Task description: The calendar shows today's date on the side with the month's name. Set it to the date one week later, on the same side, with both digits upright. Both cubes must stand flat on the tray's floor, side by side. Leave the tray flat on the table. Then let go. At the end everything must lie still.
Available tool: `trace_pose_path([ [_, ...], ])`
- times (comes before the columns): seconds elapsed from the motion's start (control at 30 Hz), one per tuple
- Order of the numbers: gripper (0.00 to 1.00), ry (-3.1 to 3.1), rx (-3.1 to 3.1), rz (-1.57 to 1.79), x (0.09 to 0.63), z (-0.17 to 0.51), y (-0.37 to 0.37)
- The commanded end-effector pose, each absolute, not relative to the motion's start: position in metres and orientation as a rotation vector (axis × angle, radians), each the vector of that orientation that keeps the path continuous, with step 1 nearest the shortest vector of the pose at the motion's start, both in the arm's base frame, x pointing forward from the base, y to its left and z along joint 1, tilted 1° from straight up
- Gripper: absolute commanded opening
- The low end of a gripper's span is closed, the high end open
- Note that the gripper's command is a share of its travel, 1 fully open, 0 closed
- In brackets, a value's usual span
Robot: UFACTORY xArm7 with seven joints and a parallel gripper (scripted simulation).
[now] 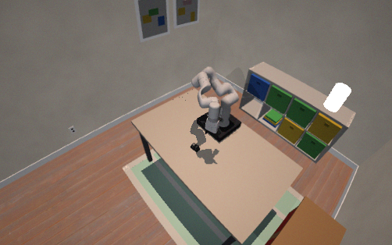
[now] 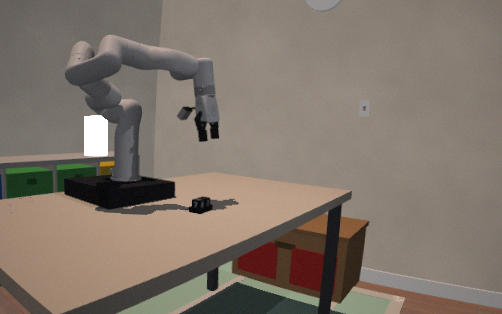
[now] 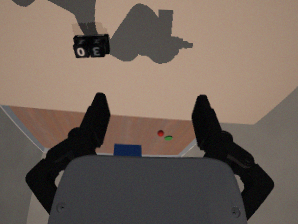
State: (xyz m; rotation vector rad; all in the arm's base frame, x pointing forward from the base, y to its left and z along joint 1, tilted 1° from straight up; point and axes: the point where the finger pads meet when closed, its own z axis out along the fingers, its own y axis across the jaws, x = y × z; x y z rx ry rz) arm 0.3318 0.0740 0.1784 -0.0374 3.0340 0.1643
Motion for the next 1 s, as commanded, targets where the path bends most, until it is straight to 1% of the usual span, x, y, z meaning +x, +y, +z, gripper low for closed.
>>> trace_pose_path([
  [0.0, 1.00, 3.067, 0.008, 0.128, 0.354, 0.150, 0.037],
  [0.47, 1.00, 3.067, 0.008, 0.128, 0.354, 0.150, 0.037],
  [0.53, 1.00, 3.103, 0.040, 0.086, 0.366, 0.120, 0.001],
  [0.97, 1.00, 3.103, 0.040, 0.086, 0.366, 0.120, 0.001],
])
